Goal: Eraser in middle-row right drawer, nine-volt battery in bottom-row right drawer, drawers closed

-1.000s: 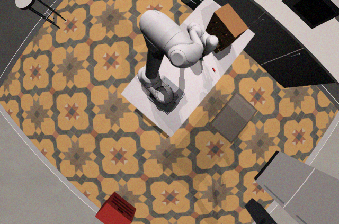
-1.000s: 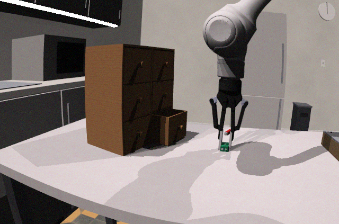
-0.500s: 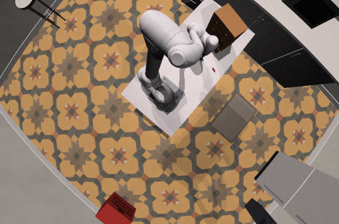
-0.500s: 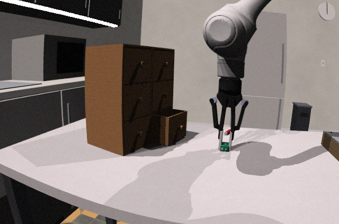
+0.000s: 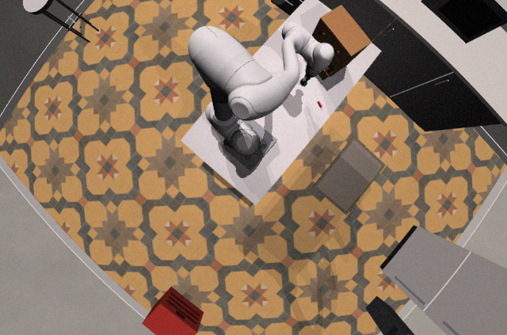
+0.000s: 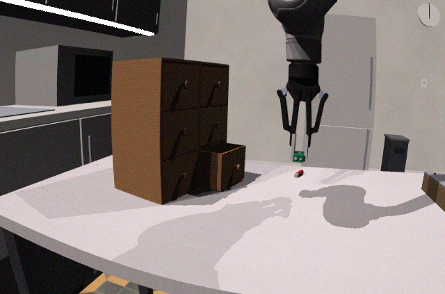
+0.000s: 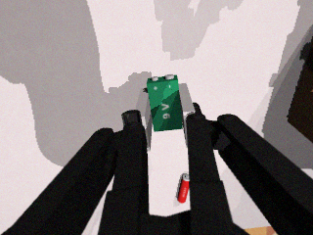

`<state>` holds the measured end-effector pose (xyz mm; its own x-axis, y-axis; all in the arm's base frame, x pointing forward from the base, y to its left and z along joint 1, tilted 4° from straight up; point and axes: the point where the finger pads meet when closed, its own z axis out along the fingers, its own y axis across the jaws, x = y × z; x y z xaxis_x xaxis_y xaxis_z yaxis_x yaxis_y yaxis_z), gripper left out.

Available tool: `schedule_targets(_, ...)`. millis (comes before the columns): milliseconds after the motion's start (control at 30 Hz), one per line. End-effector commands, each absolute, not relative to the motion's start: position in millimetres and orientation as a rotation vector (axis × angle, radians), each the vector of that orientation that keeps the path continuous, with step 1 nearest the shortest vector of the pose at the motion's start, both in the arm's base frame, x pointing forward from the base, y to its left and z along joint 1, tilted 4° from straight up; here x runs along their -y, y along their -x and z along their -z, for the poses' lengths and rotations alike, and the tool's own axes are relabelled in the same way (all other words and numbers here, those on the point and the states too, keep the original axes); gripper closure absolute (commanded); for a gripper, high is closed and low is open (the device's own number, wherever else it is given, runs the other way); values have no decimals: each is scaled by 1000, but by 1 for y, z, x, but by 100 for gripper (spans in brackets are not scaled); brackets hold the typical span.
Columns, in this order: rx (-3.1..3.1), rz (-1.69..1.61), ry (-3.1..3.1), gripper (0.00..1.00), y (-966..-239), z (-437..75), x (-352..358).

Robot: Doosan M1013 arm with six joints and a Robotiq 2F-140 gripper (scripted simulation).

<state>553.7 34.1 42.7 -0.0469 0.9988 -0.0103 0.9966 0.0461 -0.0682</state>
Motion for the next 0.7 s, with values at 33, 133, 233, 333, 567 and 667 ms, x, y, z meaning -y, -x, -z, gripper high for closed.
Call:
schedule_targets(33,2242,-88,2140,86,-554,-47,-34)
schedule_targets(133,2238,-89,2145,86,-554,-47,-34)
schedule_targets(233,2187,-90,2199,86,-555,-46,-35)
schedule_targets(333,2044,-94,2338,86,-558,-46,-38)
schedule_targets(567,1595,-101,2676,86,-568,-46,-46)
schedule_targets(667,1415,-95,2773,86,-575,-45,-52)
